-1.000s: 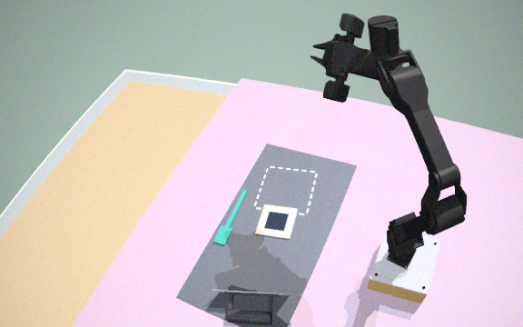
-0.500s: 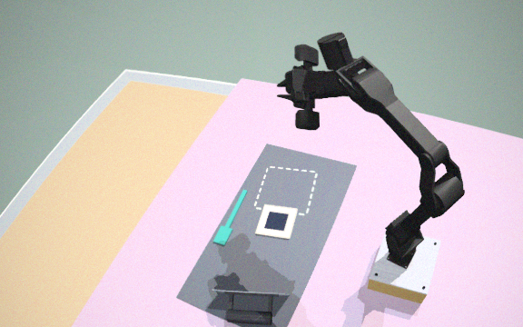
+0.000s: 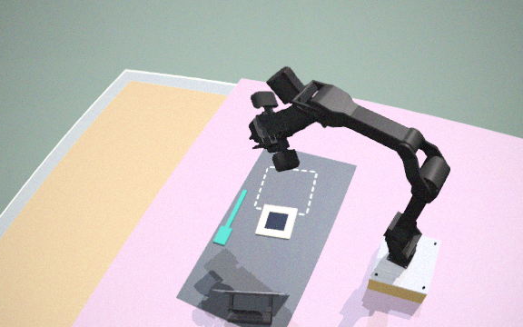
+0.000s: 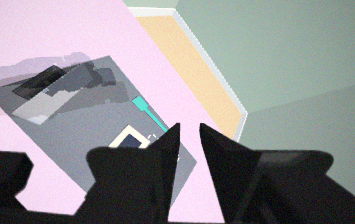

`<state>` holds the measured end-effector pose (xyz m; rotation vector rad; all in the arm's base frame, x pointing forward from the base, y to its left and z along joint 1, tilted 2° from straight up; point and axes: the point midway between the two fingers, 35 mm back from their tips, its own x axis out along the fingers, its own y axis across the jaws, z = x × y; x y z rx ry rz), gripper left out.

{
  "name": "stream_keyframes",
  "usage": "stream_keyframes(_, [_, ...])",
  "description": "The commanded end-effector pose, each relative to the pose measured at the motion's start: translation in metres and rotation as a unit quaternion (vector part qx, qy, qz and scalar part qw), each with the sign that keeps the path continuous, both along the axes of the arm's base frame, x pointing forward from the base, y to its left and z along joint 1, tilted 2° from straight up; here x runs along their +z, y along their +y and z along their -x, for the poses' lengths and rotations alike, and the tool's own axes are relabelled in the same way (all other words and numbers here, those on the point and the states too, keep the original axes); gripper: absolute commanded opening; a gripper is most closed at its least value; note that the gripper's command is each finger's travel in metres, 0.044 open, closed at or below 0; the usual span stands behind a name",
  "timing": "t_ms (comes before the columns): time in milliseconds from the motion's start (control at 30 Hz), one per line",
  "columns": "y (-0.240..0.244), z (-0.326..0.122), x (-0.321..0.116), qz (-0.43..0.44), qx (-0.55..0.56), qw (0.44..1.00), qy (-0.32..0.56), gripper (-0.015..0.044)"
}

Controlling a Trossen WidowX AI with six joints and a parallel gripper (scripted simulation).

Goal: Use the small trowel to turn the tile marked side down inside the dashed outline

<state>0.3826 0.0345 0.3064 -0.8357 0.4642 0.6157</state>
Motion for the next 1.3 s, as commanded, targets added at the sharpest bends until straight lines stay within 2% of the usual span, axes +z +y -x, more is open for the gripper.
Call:
stream_keyframes(0, [0.025, -0.001, -0.027, 0.021, 0.035, 0.998, 0.04, 0.01])
stream_keyframes(600, [0.144, 0.039, -0.128, 0.145, 0.219, 0.949, 0.176, 0.01])
stream_keyframes(967, [0.2, 0.093, -0.184, 0.245, 0.332, 0.88, 0.235, 0.01])
stream_keyframes(1267, [0.227, 0.14, -0.219, 0.323, 0.409, 0.812, 0.264, 0.01])
